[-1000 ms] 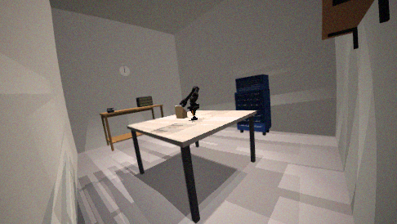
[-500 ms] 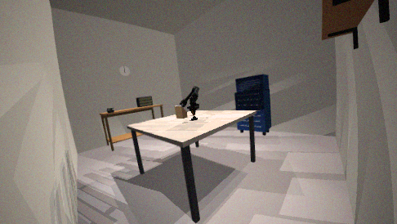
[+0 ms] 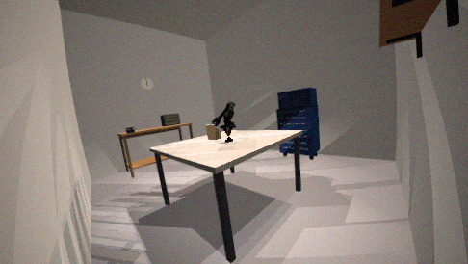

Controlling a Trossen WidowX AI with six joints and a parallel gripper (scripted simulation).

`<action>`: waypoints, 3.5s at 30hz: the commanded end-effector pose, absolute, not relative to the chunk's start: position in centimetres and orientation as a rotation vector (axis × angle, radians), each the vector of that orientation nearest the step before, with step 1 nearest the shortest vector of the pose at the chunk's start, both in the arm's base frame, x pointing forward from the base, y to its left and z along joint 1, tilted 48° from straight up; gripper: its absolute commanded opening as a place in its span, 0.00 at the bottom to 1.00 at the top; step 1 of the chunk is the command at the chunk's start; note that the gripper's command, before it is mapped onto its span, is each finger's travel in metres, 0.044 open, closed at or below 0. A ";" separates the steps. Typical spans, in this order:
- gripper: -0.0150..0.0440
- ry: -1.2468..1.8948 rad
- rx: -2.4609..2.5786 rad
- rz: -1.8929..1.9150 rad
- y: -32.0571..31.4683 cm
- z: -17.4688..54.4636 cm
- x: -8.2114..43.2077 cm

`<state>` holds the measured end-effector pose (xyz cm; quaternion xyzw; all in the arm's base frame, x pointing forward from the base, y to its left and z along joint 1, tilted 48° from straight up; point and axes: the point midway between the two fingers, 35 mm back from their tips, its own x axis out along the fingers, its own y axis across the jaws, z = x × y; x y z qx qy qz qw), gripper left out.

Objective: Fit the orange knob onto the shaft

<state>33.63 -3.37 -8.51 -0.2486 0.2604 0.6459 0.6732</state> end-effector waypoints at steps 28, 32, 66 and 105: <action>0.25 0.520 -0.632 1.487 -3.5 -8.2 33.4; 0.25 0.431 -0.728 1.527 -3.5 -8.5 33.7; 0.25 0.274 -0.890 1.587 -3.3 -8.4 33.1; 0.25 0.108 -1.050 1.636 -3.3 -8.6 33.9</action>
